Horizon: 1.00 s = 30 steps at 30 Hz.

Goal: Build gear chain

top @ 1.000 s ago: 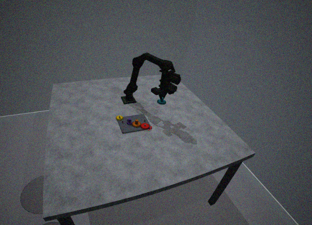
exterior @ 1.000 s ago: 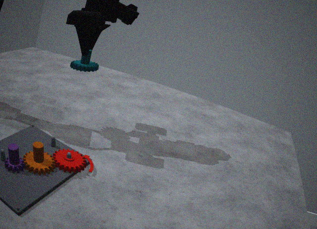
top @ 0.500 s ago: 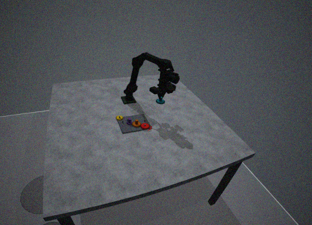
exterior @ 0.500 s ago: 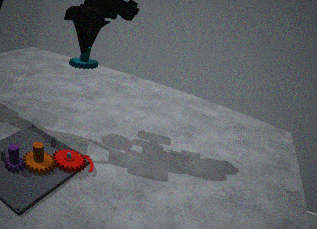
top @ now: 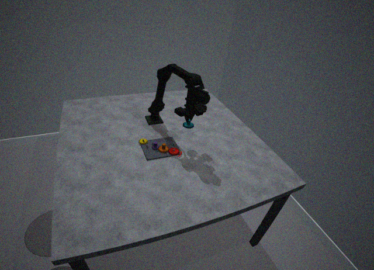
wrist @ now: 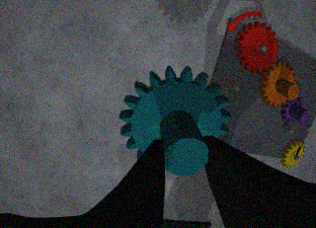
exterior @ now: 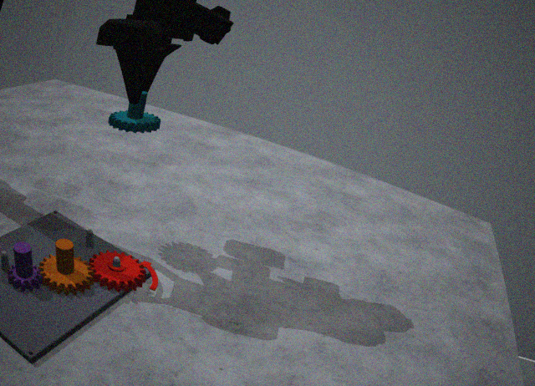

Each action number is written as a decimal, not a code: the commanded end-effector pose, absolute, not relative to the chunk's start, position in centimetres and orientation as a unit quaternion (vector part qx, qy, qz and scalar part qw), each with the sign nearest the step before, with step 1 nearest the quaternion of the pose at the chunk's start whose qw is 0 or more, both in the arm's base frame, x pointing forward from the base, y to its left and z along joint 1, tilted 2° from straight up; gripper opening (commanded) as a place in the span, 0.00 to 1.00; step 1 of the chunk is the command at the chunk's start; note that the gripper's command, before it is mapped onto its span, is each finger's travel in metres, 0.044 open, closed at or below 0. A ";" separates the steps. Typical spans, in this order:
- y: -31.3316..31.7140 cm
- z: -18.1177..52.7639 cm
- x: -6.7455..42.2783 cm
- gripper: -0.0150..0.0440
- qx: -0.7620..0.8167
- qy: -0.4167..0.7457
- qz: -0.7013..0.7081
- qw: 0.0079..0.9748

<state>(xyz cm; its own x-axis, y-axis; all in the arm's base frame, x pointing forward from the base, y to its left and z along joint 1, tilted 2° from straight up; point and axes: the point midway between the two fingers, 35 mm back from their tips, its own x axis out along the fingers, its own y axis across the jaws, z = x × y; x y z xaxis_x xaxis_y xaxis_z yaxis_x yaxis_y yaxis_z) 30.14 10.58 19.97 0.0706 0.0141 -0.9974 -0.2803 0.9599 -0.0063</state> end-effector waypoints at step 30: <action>2.9 17.6 32.0 0.25 -0.103 0.677 0.088 0.723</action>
<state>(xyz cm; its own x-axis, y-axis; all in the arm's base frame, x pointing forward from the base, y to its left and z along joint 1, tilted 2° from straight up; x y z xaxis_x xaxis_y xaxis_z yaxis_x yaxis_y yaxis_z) 31.93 3.62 17.82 0.0671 -0.0045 -0.9977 -0.2688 0.9629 -0.0224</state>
